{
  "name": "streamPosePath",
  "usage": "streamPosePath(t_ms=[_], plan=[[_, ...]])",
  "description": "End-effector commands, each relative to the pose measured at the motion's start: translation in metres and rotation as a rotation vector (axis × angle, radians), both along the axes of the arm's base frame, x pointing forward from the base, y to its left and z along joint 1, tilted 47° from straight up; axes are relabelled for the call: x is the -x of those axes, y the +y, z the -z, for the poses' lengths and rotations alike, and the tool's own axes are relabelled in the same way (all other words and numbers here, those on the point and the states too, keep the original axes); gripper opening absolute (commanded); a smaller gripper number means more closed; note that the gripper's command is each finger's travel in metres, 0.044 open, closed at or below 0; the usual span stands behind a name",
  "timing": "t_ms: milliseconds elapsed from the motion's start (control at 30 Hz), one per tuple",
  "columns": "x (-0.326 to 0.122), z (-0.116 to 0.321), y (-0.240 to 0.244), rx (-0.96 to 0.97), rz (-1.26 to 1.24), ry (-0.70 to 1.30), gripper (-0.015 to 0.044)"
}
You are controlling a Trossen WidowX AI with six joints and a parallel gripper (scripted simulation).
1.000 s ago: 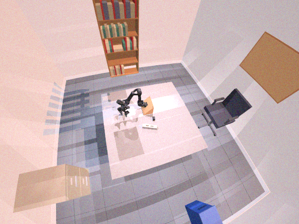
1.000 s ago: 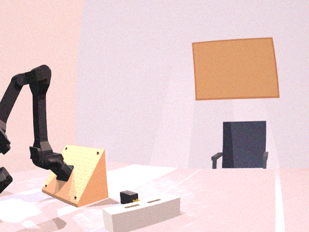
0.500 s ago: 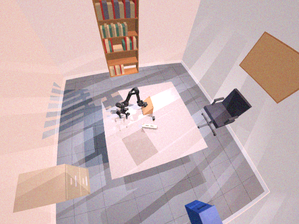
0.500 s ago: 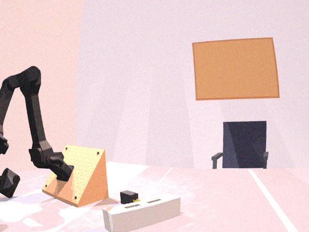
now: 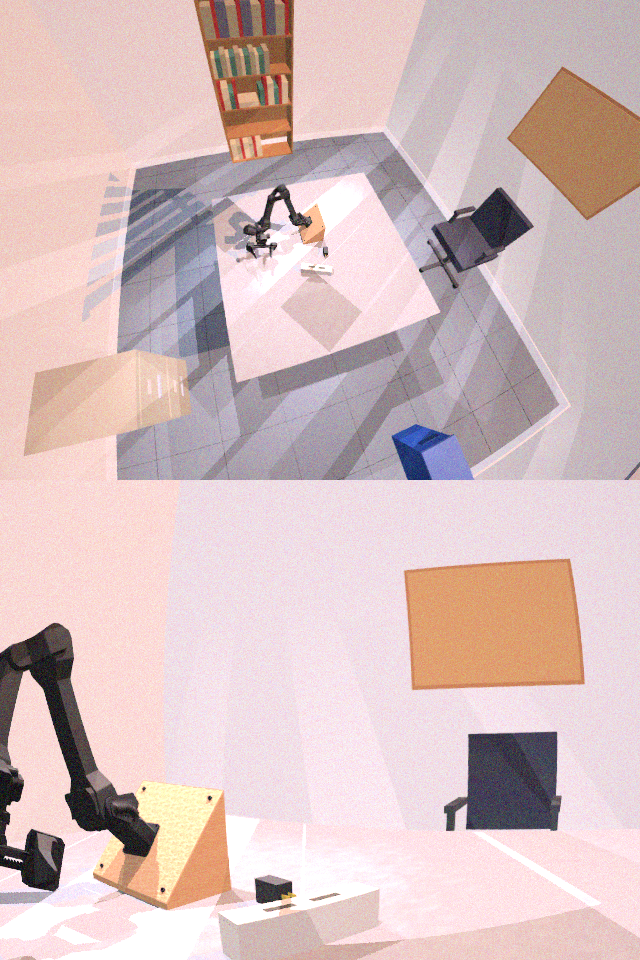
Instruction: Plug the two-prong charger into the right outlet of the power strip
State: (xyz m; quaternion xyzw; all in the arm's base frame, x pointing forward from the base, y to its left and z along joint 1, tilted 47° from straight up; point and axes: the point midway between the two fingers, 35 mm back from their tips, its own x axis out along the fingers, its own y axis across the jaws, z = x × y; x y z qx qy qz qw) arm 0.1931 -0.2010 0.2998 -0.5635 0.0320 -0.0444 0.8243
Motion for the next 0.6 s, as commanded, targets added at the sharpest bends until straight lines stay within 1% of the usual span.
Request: streamPosePath(t_ms=[0,367,567], plan=[[-0.009,0.003,-0.003,-0.081,-0.001,0.006,0.0440],[-0.033,0.016,-0.005,-0.268,-0.013,0.034,0.0440],[-0.050,0.026,-0.002,-0.402,-0.023,0.061,0.0440]])
